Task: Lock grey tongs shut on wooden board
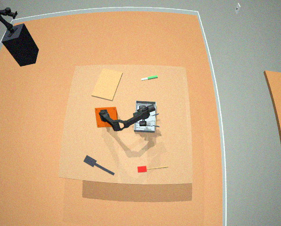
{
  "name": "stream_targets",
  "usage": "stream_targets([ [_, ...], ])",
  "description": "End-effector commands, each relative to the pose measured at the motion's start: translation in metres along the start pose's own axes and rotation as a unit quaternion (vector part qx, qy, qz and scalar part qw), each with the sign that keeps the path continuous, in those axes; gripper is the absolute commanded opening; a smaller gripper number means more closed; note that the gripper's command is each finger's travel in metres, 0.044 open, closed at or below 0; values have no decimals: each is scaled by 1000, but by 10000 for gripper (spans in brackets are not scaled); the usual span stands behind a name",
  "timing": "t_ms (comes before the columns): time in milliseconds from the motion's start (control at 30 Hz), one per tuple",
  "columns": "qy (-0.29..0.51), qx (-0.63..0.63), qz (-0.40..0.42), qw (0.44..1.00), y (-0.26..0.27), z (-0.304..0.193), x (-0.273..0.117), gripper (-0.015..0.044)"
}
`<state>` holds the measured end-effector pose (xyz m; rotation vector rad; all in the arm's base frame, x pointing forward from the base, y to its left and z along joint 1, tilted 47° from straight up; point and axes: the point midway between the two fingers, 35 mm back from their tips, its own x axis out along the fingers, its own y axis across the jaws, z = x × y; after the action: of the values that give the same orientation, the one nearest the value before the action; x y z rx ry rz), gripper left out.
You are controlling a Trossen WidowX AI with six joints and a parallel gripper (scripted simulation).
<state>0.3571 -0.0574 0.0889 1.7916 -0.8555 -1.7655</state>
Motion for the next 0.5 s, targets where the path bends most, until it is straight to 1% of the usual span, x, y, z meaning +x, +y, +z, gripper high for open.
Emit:
stream_targets([
  [0,-3,-5,1,1000,-1,2,8,440],
  [467,-3,-5,1,1000,-1,0,30,440],
])
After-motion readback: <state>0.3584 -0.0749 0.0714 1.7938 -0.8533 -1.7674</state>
